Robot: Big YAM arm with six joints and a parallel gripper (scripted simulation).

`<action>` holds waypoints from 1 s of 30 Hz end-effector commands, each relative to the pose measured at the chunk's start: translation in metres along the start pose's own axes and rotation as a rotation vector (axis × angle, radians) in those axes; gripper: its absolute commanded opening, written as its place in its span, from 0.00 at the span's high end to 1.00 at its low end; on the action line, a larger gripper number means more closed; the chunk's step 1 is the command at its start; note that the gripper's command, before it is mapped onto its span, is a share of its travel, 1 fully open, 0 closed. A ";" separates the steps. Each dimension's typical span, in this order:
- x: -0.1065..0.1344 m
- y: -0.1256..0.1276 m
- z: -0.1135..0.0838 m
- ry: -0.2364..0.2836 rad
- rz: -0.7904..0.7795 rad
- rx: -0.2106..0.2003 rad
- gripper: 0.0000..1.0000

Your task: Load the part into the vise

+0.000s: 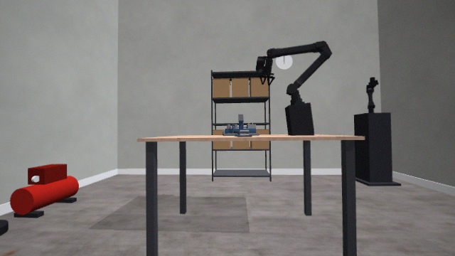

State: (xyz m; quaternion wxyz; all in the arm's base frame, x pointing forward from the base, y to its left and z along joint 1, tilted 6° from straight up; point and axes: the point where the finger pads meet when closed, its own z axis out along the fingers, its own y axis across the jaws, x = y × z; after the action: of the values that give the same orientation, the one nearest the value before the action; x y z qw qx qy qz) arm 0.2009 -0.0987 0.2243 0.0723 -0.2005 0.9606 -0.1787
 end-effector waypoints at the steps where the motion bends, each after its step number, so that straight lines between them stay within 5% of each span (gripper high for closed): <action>1: -0.001 -0.002 -0.002 -0.005 0.002 0.005 0.00; 17: -0.001 -0.002 -0.002 -0.005 0.002 0.005 0.00; 18: -0.013 -0.020 -0.027 -0.058 0.018 0.050 0.00; 22: -0.029 -0.020 -0.023 -0.069 -0.033 0.036 0.00; 26: -0.070 -0.017 -0.016 -0.095 -0.149 0.001 0.00; 30: -0.141 0.004 0.000 -0.137 -0.353 -0.057 0.00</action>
State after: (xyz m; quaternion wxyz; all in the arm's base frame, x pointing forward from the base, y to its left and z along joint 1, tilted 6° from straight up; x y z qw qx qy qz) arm 0.2733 -0.0592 0.2231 0.0854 -0.3148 0.9334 -0.1498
